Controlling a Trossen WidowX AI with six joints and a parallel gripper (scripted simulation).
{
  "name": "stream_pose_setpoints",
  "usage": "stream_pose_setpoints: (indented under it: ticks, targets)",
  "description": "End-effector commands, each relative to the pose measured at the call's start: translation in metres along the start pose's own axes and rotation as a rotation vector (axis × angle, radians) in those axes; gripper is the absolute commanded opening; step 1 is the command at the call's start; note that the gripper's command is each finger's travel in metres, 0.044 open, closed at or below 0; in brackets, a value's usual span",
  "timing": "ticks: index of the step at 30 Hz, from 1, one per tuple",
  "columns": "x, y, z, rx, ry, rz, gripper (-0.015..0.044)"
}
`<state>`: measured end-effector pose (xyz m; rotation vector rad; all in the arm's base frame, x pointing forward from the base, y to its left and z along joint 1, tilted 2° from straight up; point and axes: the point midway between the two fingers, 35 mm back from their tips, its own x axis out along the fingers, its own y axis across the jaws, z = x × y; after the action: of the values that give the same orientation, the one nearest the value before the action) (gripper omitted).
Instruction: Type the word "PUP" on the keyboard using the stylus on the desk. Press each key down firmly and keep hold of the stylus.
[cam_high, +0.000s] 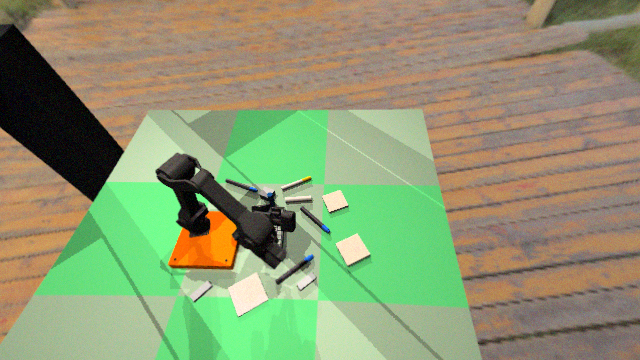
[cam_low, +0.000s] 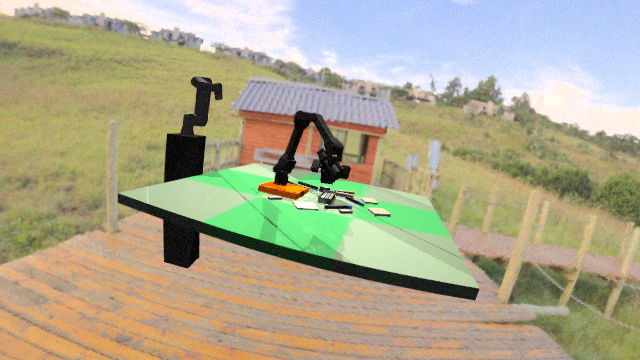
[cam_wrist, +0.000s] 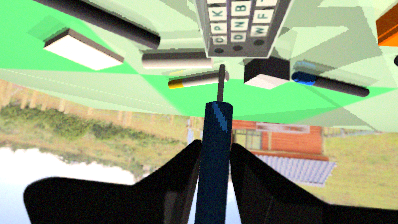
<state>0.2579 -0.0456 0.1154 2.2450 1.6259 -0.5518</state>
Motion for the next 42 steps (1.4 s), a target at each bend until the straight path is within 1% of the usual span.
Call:
stream_pose_setpoints:
  ticks: [1, 5, 12, 25, 29, 32, 42]
  targets:
    - [0.01, 0.005, -0.009, -0.049, 0.0, -0.078, 0.0]
    - [0.019, 0.009, -0.017, -0.09, 0.003, -0.146, 0.0]
    - [0.02, 0.009, -0.018, -0.093, 0.003, -0.149, 0.0]
    - [0.037, 0.009, 0.011, -0.092, 0.003, -0.149, 0.0]
    - [0.037, 0.009, 0.012, -0.092, 0.003, -0.149, 0.0]
    - [0.038, 0.008, 0.014, -0.092, 0.003, -0.149, 0.0079]
    - [0.04, 0.008, 0.018, -0.092, 0.003, -0.149, 0.0081]
